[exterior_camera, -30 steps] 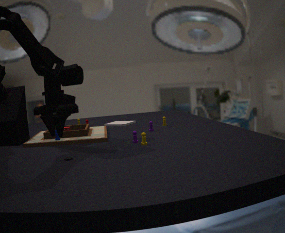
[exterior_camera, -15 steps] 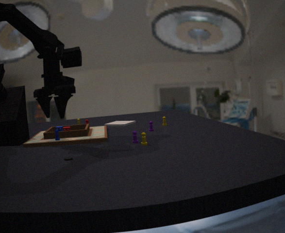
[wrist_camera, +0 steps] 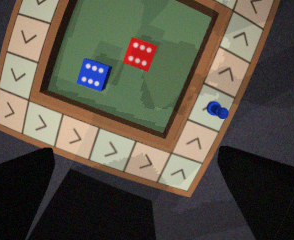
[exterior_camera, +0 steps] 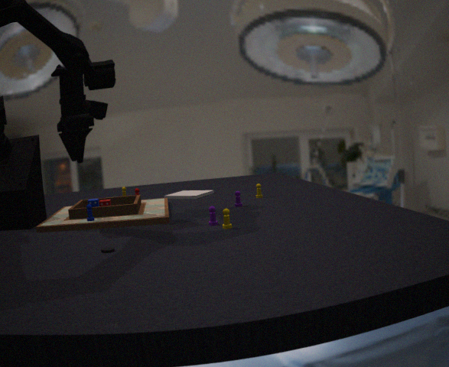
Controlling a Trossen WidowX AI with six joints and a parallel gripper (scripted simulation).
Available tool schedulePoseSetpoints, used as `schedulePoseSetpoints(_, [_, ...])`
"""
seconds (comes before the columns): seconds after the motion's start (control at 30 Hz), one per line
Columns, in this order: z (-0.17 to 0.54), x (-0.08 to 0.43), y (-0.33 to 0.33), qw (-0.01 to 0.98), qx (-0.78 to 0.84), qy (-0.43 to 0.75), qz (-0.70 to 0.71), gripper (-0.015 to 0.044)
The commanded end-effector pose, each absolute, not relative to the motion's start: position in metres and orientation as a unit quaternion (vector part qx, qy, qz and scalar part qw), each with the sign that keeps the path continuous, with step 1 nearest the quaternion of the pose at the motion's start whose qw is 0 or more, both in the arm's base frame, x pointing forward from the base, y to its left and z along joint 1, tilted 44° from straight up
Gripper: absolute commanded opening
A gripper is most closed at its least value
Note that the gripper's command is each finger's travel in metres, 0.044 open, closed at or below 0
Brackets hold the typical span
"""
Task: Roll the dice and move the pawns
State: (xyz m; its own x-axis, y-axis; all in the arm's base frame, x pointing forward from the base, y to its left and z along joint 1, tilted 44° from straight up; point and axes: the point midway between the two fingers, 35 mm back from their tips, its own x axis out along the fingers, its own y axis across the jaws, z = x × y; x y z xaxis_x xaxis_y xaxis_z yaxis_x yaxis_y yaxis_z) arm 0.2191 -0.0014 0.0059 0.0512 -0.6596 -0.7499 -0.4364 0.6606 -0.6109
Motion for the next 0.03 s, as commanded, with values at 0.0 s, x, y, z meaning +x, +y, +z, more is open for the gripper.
schedulePoseSetpoints(0.0, [0.0043,0.1707,0.0299,0.642,-0.320,0.664,-0.210,0.0440])
